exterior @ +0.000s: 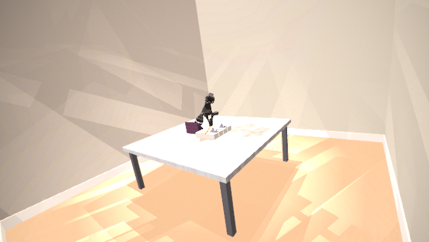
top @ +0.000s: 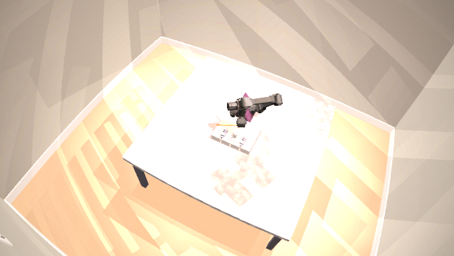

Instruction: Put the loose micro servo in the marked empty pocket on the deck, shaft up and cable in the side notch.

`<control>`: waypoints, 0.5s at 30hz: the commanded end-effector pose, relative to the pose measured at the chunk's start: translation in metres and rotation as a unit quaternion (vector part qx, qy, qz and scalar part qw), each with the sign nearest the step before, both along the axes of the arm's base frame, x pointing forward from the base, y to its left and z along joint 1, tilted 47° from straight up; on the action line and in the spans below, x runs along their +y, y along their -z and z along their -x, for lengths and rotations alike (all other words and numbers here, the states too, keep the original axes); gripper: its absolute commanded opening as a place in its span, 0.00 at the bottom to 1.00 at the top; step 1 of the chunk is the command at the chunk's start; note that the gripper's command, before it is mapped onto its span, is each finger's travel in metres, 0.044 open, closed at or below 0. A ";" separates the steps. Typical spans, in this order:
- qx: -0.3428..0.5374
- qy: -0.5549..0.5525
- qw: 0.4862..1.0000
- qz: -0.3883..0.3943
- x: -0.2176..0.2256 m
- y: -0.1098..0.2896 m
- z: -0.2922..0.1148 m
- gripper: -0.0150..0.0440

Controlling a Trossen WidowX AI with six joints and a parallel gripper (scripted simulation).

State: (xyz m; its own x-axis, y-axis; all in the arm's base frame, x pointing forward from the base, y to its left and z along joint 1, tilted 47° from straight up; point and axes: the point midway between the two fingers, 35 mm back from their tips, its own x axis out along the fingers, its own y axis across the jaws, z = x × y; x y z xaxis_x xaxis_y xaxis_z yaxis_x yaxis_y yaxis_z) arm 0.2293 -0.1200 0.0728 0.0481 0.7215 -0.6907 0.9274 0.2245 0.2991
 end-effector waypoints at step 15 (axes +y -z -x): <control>-0.220 -0.208 0.953 0.014 0.000 -0.001 0.000 0.25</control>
State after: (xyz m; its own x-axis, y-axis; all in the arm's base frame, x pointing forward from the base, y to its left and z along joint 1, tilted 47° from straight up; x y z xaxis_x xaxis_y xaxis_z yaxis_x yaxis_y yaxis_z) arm 0.2294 -0.1200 0.0728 0.0483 0.7217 -0.6906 0.6188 0.5211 0.5878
